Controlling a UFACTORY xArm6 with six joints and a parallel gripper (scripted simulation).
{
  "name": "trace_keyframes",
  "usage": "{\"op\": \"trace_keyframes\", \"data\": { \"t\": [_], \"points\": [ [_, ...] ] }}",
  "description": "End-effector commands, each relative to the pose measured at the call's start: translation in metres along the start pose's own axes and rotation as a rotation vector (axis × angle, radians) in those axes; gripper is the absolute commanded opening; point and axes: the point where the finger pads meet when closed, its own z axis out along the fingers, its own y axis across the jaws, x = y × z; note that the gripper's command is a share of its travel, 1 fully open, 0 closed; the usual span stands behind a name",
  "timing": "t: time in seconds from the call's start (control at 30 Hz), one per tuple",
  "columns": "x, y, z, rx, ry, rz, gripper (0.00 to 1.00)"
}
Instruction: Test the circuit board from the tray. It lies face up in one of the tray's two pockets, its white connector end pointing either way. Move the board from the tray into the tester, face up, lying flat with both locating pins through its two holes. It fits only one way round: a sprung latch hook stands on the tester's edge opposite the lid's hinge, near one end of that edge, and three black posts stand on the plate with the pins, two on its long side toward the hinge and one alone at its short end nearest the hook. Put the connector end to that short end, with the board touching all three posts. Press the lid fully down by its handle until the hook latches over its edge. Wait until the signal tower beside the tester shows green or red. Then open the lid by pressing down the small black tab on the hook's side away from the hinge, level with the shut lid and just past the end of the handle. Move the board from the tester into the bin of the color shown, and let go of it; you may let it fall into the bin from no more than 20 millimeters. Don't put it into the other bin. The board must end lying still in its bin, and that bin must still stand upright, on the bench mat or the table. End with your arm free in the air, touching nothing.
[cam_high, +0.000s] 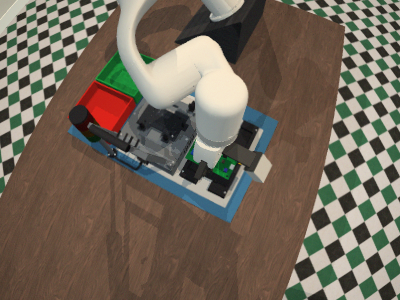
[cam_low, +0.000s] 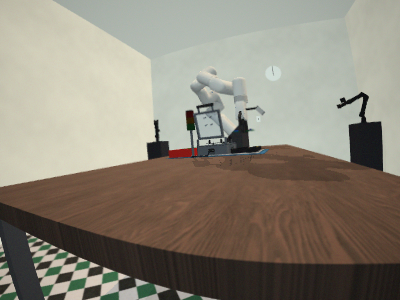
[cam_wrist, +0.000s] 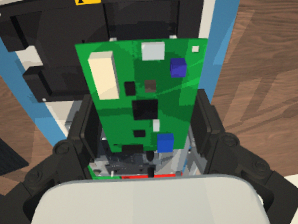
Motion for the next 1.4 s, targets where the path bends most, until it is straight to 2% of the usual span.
{"op": "trace_keyframes", "data": {
  "t": [0.0, 0.7, 1.37],
  "points": [
    [0.000, 0.001, -0.002, -0.004, 0.003, 0.001, 0.79],
    [-0.006, 0.000, -0.002, -0.004, 0.003, 0.001, 0.79],
    [-0.043, -0.009, -0.005, -0.004, 0.003, 0.001, 0.79]
  ]
}}
